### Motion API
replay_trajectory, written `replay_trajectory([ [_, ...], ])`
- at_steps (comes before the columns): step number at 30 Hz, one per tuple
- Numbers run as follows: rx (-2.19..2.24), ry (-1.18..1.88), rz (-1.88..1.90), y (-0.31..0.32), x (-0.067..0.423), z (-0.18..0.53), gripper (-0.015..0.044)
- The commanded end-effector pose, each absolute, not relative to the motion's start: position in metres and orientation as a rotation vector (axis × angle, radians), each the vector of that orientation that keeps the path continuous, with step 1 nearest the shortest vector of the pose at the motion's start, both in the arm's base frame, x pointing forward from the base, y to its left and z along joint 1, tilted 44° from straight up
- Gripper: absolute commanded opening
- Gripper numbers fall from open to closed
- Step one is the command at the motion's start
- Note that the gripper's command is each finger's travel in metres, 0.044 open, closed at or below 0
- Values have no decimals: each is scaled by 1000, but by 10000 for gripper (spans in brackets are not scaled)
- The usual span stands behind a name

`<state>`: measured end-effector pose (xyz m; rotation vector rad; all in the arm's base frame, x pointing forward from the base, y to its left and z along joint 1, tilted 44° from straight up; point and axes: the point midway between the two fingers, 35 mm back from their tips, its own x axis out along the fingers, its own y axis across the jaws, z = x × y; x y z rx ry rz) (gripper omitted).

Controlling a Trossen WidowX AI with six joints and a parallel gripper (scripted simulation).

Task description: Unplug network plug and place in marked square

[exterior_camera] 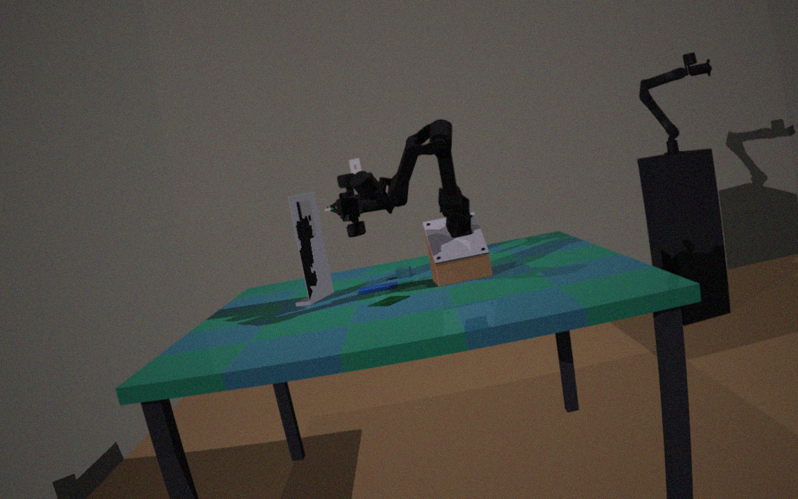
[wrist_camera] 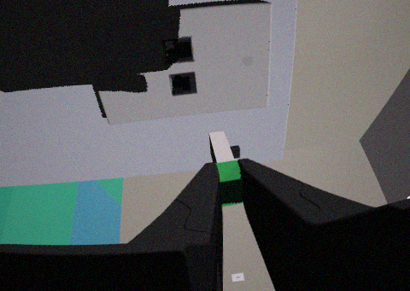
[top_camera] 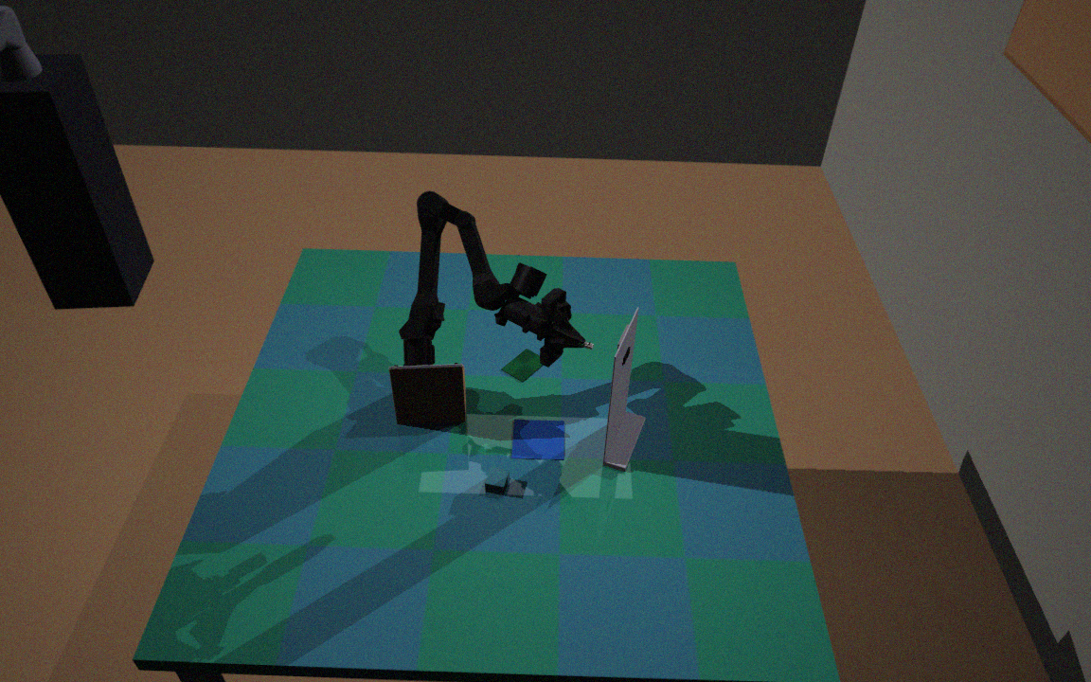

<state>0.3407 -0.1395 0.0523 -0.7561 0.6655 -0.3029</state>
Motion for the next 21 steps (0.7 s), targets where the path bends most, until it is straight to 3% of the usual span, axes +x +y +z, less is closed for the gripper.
replay_trajectory([
  [1,-760,658,-303,-145,339,64,0],
  [14,-762,656,-301,-159,329,90,0],
  [21,-779,703,-183,-152,329,63,0],
])
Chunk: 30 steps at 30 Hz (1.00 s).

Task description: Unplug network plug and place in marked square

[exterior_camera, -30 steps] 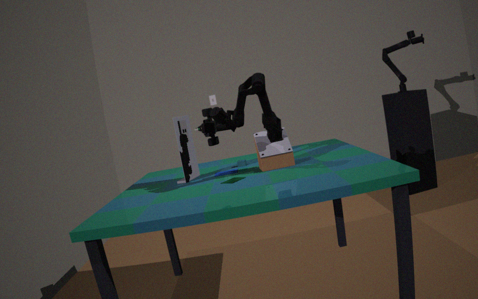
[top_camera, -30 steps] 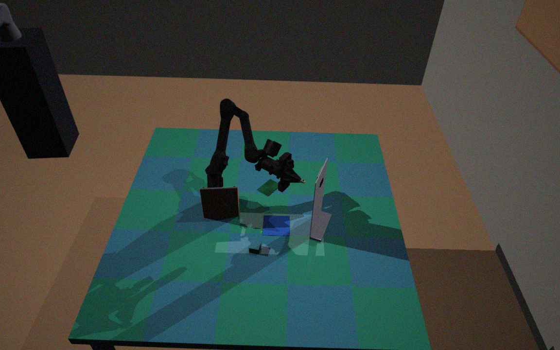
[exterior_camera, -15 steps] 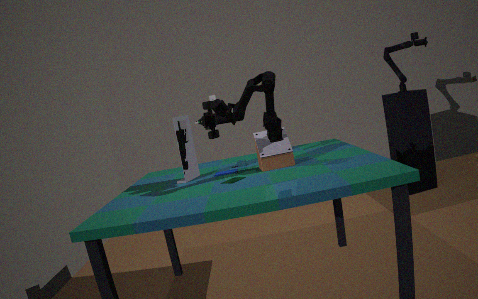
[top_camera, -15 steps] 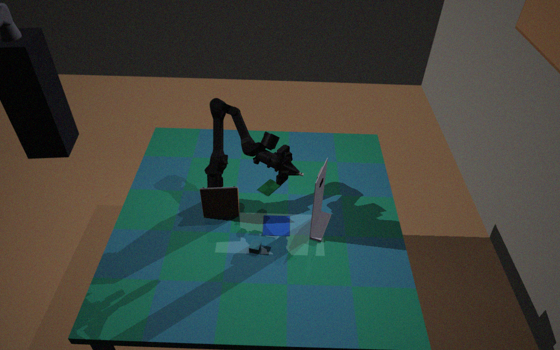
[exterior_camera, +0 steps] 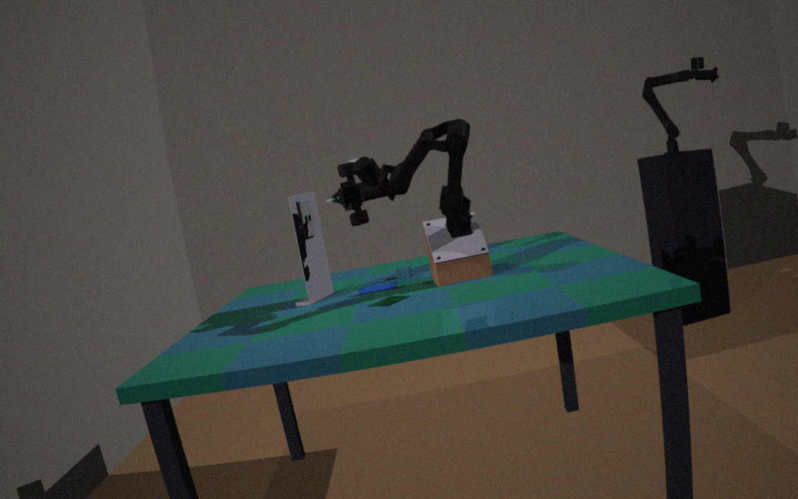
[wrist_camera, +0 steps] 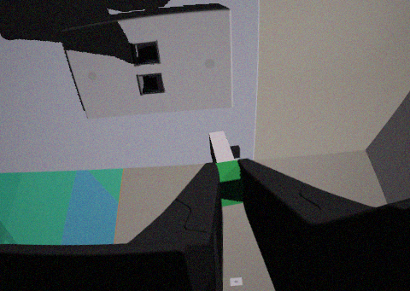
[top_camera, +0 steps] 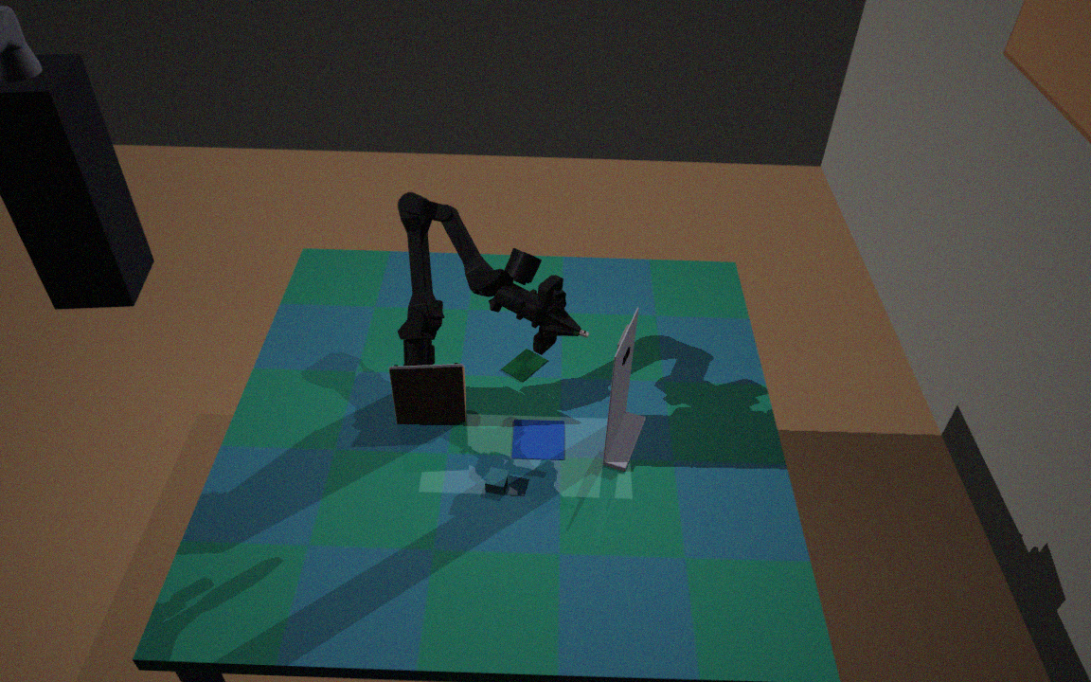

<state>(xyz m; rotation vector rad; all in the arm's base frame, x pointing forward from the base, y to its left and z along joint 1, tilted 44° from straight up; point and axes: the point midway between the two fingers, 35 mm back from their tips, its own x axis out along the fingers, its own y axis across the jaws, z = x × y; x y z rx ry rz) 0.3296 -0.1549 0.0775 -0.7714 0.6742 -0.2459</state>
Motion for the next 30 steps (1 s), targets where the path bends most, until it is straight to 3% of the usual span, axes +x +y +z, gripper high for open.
replay_trajectory([
  [1,-781,711,-161,-151,329,58,0],
  [30,-703,786,436,-96,295,-57,0],
])
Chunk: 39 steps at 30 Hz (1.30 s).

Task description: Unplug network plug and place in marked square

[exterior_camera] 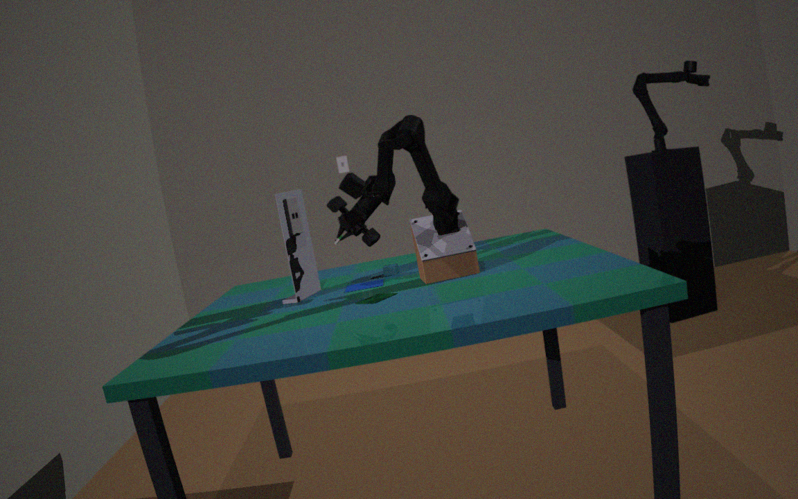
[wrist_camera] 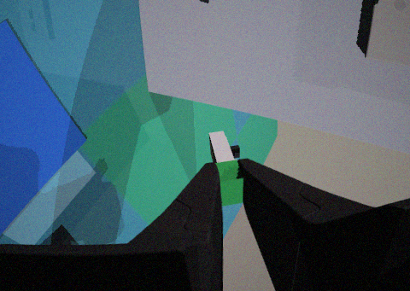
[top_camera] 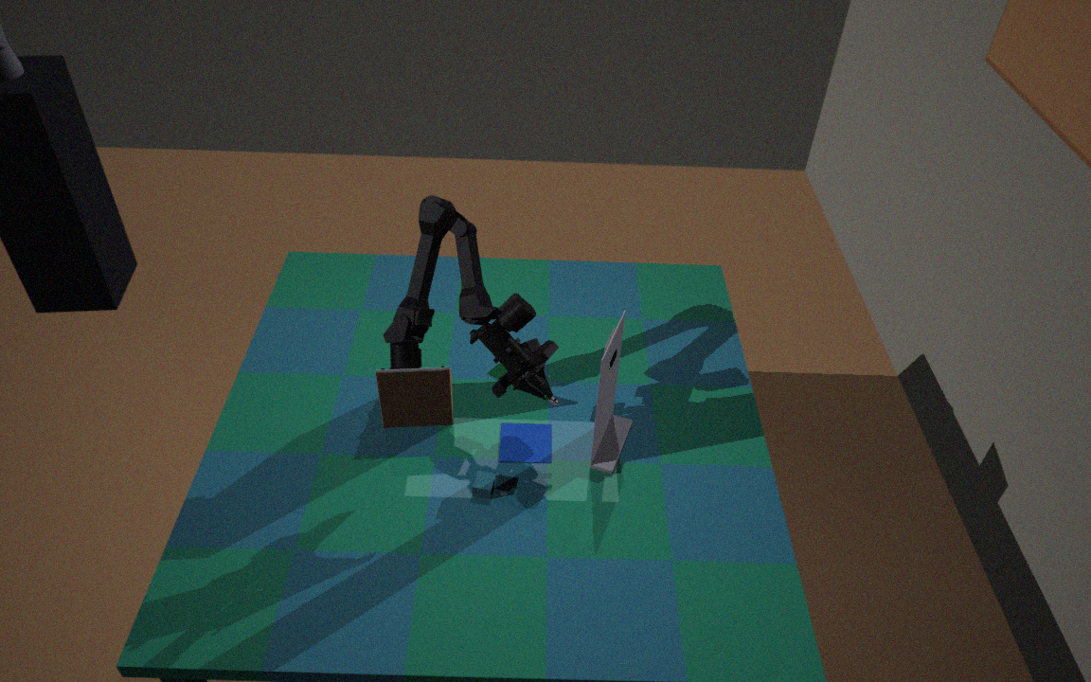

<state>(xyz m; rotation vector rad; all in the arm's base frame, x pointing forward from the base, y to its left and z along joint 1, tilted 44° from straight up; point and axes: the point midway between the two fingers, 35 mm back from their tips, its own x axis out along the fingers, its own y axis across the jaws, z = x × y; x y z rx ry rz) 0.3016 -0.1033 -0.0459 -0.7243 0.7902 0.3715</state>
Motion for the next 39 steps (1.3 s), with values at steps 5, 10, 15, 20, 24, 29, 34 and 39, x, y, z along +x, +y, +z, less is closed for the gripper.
replay_trajectory([
  [5,-668,770,524,-84,286,-70,0],
  [10,-629,747,605,-72,277,-82,0],
  [15,-586,716,679,-60,267,-92,0],
  [20,-553,691,726,-52,260,-97,0],
  [24,-553,691,726,-52,260,-97,0],
  [29,-554,692,726,-48,261,-101,0],
  [34,-554,693,727,-45,262,-105,0],
  [39,-554,693,727,-42,262,-109,0],
])
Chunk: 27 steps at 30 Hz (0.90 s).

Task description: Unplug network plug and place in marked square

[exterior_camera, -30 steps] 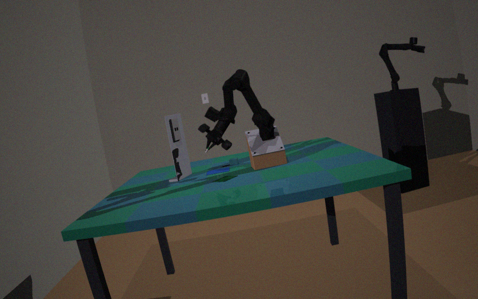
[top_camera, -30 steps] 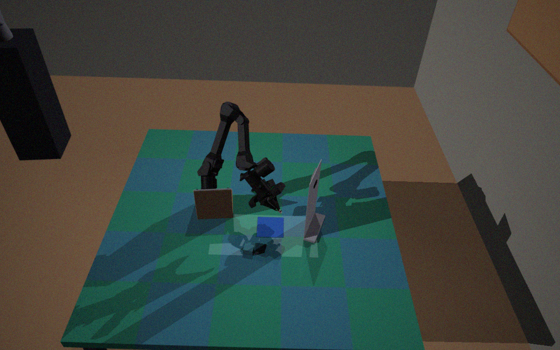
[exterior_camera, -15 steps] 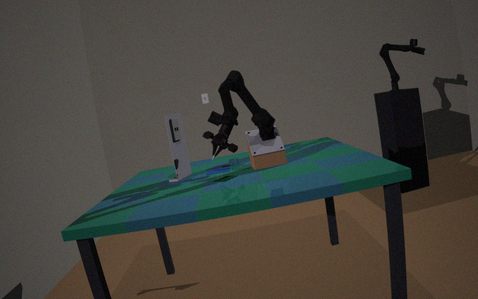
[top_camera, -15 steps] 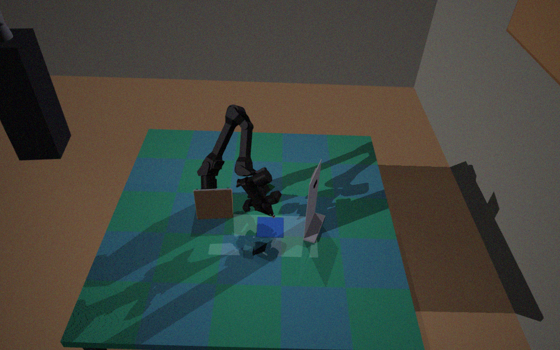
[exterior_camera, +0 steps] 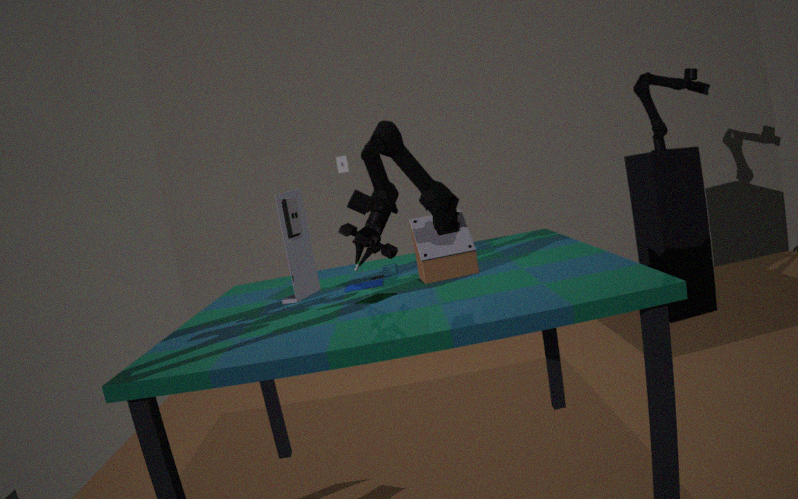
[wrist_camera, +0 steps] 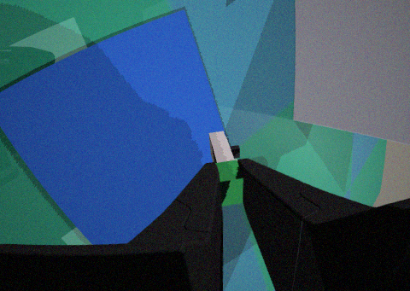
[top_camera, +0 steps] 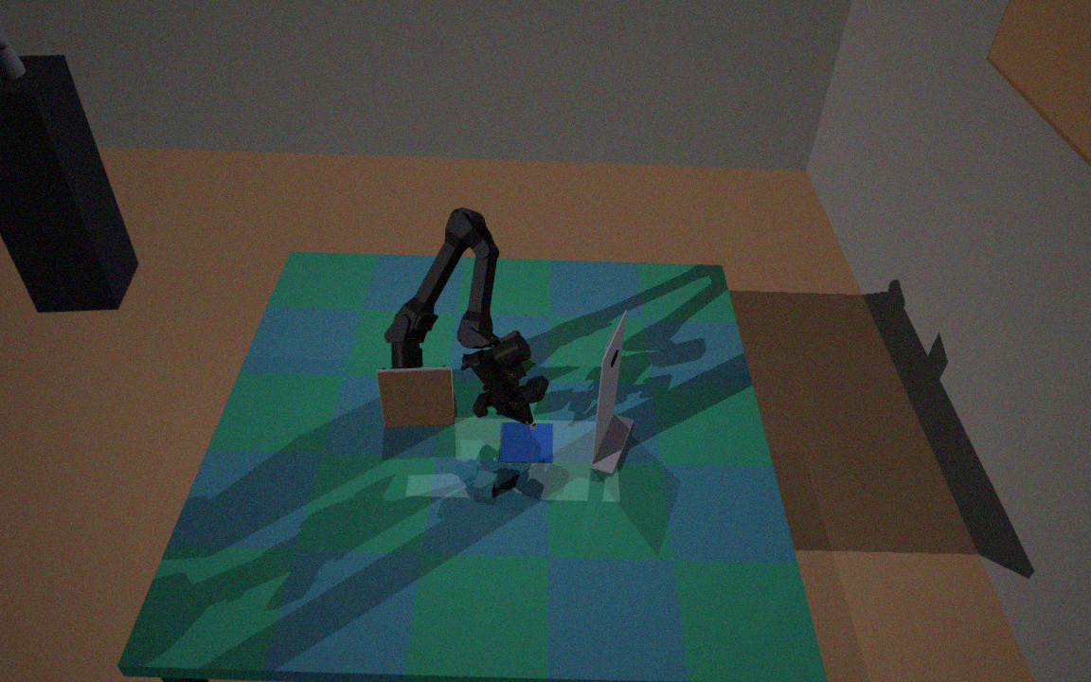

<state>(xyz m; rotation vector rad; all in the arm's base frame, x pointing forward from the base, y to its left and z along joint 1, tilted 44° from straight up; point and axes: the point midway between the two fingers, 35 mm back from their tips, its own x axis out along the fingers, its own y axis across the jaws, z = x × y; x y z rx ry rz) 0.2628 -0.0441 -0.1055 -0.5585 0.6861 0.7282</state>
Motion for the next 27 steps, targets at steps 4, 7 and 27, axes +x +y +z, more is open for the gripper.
replay_trajectory([
  [4,-554,694,727,-39,262,-112,0],
  [7,-554,694,727,-37,263,-115,0],
  [27,-553,694,727,-23,263,-129,0],
])
